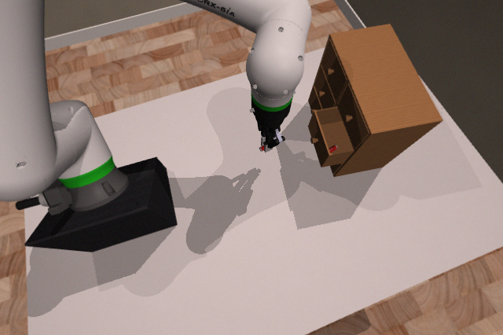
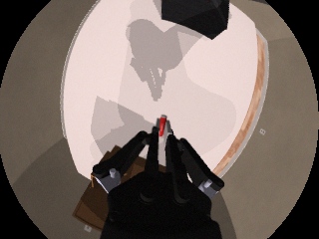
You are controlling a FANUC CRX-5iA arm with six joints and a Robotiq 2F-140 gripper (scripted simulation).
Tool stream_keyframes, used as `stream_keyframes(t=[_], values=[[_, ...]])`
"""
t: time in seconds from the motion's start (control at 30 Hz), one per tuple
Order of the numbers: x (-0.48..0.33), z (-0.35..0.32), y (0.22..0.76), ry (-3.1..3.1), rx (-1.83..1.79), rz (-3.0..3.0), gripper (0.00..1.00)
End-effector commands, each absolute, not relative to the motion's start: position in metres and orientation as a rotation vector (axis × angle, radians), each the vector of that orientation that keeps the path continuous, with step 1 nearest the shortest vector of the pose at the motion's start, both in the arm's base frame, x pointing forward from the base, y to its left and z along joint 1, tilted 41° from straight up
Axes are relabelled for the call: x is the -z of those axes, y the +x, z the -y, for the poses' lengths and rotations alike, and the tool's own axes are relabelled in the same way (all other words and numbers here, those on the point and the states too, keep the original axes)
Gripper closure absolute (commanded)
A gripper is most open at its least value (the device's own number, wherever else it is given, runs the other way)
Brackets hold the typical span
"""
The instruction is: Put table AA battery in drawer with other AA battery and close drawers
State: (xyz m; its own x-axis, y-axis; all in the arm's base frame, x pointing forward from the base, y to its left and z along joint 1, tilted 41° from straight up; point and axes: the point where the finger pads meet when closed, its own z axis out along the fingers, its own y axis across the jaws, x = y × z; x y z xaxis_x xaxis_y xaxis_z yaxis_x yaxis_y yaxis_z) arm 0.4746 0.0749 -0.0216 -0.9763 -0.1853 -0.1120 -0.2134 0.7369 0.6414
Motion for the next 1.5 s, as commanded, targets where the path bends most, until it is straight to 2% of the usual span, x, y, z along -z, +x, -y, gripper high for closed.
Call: stream_keyframes(t=[0.0,0.67,1.47], values=[[0.024,-0.073,0.477,-0.709,-1.025,-2.734,0.94],[0.026,-0.071,0.480,-1.634,-0.789,-2.047,0.94],[0.006,-0.054,0.481,-2.282,-0.399,-0.954,0.94]])
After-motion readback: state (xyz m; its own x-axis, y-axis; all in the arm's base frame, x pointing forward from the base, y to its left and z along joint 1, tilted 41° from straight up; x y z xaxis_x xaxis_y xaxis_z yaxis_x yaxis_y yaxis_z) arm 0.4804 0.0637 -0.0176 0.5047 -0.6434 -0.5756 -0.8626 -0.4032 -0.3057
